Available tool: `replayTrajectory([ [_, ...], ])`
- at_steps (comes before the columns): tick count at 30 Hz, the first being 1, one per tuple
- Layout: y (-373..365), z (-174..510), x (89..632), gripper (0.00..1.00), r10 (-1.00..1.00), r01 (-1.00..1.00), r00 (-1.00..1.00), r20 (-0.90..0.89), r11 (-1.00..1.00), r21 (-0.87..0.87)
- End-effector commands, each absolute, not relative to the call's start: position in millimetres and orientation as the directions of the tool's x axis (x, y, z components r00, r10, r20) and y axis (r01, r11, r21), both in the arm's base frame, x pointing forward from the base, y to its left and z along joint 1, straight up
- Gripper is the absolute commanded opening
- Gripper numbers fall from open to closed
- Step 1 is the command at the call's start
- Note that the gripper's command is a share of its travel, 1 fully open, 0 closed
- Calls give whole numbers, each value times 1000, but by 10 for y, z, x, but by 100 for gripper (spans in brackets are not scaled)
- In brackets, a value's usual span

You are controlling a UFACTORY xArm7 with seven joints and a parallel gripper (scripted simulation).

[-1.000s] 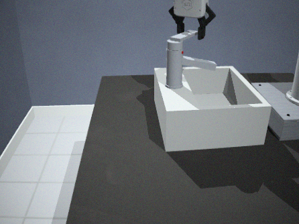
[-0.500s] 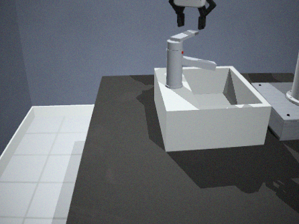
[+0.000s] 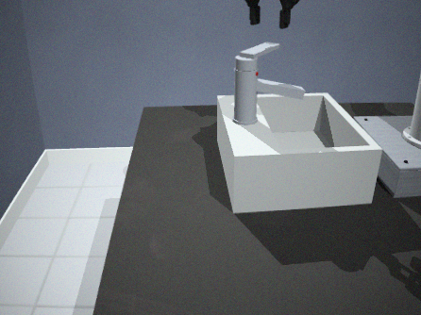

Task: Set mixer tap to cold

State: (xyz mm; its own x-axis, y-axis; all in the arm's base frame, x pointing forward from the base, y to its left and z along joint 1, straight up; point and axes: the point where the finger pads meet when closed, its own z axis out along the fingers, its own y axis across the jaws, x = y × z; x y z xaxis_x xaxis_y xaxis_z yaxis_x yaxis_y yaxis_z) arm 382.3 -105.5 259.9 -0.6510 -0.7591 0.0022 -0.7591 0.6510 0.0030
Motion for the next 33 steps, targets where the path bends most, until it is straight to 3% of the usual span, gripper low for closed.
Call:
replayTrajectory([
  [1, -1056, 2646, 3832, 74, -759, -759, -651, 0, 651, 0],
  [5, -1056, 2651, 3832, 74, -759, -759, -651, 0, 651, 0],
  [6, -1056, 2651, 3832, 0, -759, -759, -651, 0, 651, 0],
  [33, -1056, 2651, 3832, 0, -759, -759, -651, 0, 651, 0],
])
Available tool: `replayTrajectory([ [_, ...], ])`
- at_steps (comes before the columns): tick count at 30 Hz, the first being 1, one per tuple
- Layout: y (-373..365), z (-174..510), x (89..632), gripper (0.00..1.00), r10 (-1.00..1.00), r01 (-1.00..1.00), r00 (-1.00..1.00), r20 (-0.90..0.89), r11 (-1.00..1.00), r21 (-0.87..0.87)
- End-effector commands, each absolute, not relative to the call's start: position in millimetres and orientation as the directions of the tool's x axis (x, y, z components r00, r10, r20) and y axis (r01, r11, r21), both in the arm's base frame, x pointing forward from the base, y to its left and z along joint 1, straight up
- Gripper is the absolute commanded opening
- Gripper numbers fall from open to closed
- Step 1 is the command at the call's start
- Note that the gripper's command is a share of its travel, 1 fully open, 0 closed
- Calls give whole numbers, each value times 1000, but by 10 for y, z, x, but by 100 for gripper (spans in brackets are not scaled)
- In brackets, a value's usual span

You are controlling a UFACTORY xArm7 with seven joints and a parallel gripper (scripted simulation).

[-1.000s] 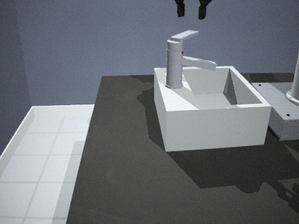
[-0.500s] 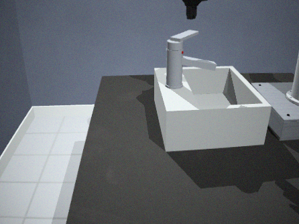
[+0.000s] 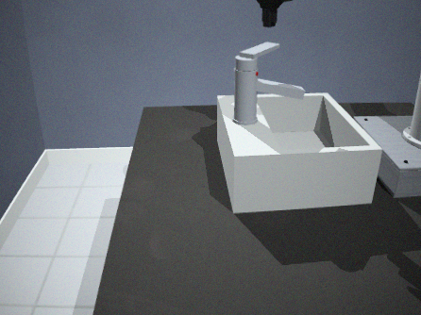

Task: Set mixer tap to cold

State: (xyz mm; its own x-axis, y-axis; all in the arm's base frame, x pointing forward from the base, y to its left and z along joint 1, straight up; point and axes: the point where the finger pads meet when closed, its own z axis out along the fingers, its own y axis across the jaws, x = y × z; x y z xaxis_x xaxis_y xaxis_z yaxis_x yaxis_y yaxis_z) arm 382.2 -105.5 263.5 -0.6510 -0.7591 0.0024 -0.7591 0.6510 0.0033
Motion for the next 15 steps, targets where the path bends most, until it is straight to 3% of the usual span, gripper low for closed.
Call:
replayTrajectory([
  [1, -1056, 2651, 3832, 0, -759, -759, -651, 0, 651, 0],
  [15, -1056, 2655, 3832, 0, -779, -779, -626, 0, 626, -1],
])
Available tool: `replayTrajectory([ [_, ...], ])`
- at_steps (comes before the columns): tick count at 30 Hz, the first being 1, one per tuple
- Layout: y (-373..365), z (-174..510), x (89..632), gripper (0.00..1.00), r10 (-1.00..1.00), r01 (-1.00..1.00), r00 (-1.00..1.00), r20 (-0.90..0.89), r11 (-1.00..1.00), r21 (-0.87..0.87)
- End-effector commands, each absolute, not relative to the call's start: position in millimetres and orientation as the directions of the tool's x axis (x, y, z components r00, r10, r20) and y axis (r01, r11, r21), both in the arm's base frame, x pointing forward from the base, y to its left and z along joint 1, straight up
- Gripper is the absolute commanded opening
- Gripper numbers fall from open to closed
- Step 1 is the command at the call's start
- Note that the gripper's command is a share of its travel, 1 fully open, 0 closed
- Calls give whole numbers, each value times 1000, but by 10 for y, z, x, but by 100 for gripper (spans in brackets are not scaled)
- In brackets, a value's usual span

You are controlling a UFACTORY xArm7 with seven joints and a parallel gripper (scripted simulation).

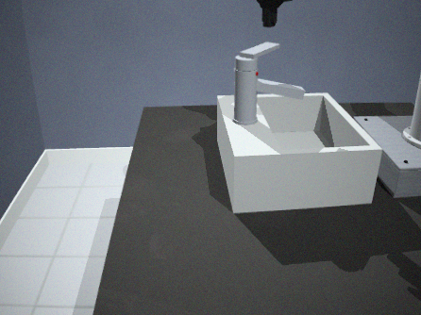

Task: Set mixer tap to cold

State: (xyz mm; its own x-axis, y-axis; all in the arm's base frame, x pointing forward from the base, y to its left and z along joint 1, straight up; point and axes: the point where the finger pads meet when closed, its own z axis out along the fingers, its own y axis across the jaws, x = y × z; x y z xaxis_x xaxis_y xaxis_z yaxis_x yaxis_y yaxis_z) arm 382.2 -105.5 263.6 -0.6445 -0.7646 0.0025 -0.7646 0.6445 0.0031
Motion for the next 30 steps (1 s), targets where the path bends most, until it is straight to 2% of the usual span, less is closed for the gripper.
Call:
replayTrajectory([
  [1, -1056, 2658, 3831, 0, -788, -788, -615, 0, 615, -1],
  [6, -1053, 2677, 3829, 0, -861, -861, -509, 1, 509, -3],
  [10, -1050, 2703, 3827, 0, -937, -937, -350, 2, 350, -6],
  [12, -1050, 2703, 3827, 0, -937, -937, -350, 2, 350, -6],
  [17, -1046, 2743, 3822, 0, -999, -999, -49, 6, 49, -8],
  [27, -1040, 2826, 3812, 0, -906, -906, 423, 26, -423, -7],
  [29, -1040, 2826, 3812, 0, -906, -906, 423, 26, -423, -7],
  [30, -1040, 2832, 3811, 0, -834, -834, 552, 28, -552, -5],
])
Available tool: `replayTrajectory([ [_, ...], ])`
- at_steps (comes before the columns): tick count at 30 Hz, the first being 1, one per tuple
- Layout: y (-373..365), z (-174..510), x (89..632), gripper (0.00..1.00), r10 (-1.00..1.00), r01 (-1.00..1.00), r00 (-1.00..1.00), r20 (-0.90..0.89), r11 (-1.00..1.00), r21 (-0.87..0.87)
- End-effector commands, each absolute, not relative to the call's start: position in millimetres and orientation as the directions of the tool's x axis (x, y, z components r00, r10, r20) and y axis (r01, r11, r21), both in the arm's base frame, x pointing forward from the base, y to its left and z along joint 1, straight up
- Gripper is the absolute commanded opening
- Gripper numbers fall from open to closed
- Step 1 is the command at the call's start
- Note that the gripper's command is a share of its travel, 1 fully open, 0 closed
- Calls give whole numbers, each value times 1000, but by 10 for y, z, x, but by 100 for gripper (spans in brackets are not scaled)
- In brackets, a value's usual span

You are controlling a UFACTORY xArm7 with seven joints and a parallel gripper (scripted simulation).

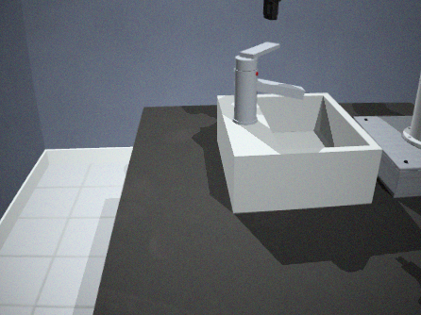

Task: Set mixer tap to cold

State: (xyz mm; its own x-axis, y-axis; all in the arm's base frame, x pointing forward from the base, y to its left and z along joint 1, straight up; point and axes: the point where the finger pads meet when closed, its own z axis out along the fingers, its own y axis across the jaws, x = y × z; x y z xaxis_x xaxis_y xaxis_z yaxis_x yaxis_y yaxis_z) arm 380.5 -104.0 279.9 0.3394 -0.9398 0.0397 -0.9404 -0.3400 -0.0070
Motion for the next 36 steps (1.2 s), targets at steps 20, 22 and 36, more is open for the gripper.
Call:
replayTrajectory([
  [20, -1044, 2867, 3810, 0, -42, -43, 998, 37, -999, 28],
  [22, -1044, 2866, 3811, 0, 58, 57, 998, 34, -998, 31],
  [36, -1045, 2861, 3812, 0, 668, 667, 745, 6, -745, 17],
])
